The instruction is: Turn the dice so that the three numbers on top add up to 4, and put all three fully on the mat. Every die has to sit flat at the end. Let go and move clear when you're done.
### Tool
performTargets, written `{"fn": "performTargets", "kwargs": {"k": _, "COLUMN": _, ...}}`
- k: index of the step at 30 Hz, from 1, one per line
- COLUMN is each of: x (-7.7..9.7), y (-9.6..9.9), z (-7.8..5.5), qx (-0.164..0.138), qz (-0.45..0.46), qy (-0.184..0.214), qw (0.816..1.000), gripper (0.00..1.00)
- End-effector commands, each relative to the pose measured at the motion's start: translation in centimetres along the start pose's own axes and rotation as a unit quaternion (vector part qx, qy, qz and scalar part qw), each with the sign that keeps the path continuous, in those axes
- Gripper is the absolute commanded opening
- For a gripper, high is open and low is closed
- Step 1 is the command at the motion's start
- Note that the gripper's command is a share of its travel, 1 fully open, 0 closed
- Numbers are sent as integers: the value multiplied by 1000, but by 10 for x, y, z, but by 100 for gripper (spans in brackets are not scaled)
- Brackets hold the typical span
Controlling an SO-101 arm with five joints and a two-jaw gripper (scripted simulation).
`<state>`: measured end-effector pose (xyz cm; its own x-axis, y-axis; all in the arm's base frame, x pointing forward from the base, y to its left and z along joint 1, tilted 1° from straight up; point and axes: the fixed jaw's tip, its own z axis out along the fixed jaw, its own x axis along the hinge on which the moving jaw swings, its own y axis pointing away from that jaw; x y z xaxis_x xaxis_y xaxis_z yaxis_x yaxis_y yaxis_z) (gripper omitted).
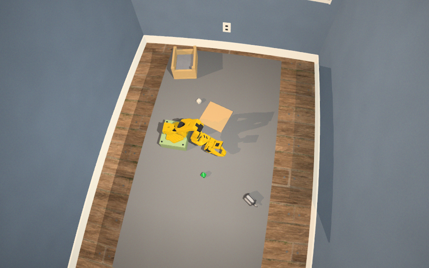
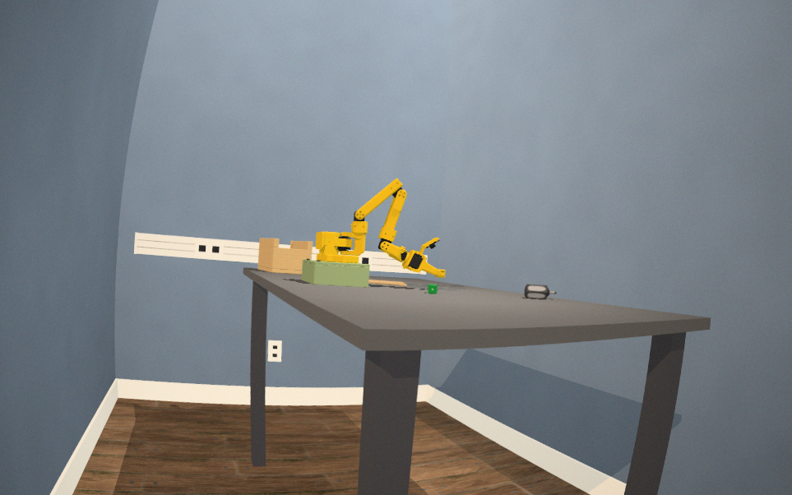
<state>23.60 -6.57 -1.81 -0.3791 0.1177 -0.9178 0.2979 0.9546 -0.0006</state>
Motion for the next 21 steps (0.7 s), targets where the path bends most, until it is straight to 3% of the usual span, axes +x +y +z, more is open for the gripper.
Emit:
{"fn": "performTargets", "kwargs": {"k": 1, "x": -1, "y": 2, "z": 1, "qx": -4, "qz": -7, "qy": -8, "qw": 1000, "gripper": 0}}
{"fn": "performTargets", "kwargs": {"k": 21, "x": 5, "y": 2, "z": 3, "qx": -4, "qz": -7, "qy": -8, "qw": 1000, "gripper": 0}}
